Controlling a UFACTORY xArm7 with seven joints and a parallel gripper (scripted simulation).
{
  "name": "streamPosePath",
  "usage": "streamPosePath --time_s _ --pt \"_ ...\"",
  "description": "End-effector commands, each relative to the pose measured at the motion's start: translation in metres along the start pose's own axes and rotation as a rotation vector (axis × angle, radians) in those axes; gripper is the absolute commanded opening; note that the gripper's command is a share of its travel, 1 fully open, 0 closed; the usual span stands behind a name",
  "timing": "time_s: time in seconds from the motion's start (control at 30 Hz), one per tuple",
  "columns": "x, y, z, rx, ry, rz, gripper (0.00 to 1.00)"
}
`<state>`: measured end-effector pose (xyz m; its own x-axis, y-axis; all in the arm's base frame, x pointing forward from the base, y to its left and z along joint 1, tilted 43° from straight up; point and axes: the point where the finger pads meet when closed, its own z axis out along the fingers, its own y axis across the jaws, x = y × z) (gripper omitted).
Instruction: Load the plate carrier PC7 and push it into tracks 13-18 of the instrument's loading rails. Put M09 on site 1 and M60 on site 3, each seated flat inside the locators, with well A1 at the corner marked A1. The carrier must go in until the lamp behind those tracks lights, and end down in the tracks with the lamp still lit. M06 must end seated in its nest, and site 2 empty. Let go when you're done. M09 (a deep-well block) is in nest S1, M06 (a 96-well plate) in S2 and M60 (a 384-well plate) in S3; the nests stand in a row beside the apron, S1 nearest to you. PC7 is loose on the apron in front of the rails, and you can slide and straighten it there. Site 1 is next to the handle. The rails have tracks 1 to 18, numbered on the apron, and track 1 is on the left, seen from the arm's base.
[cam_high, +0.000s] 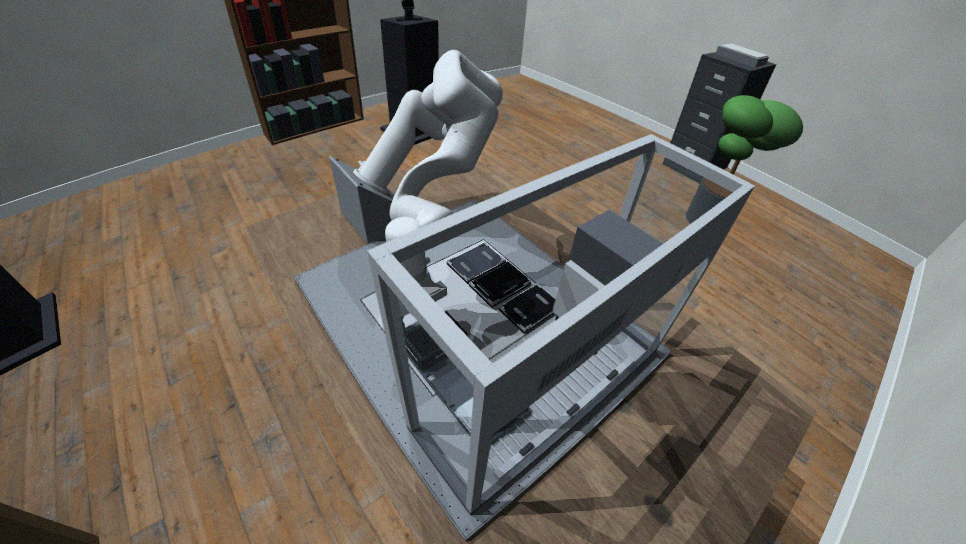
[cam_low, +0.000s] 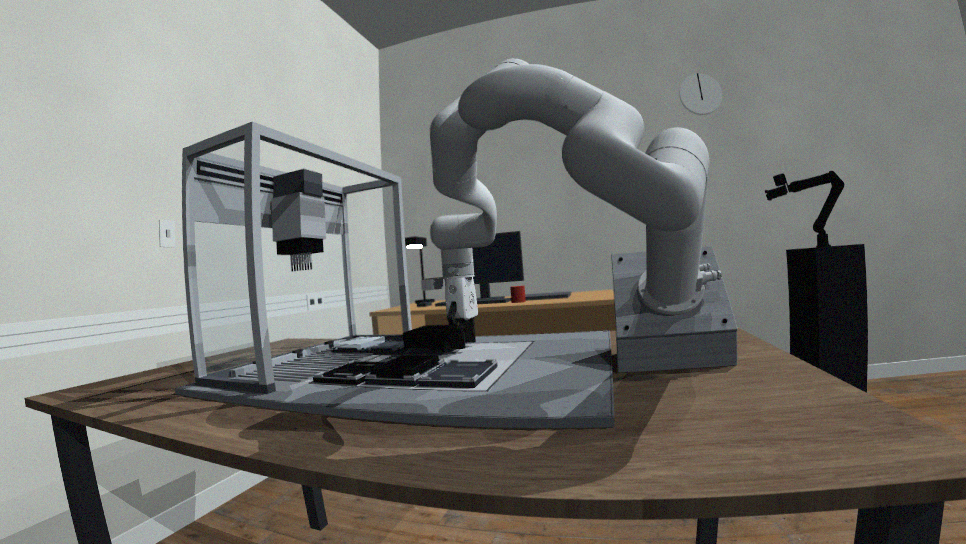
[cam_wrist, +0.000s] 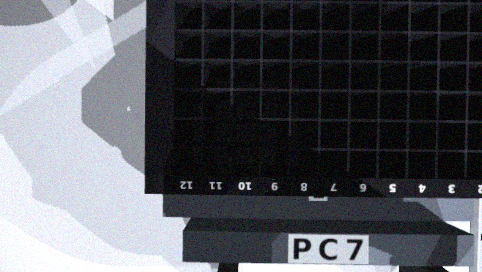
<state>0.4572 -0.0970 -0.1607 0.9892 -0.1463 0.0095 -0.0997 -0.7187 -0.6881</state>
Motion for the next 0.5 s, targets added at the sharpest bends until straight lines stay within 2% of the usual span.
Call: streamPosePath --time_s 0.0,0.47 --pt "0.005 0.001 -0.002 -0.003 0.004 -0.001 0.82" --pt "0.017 0.001 -0.002 -0.003 0.004 -0.001 0.82"
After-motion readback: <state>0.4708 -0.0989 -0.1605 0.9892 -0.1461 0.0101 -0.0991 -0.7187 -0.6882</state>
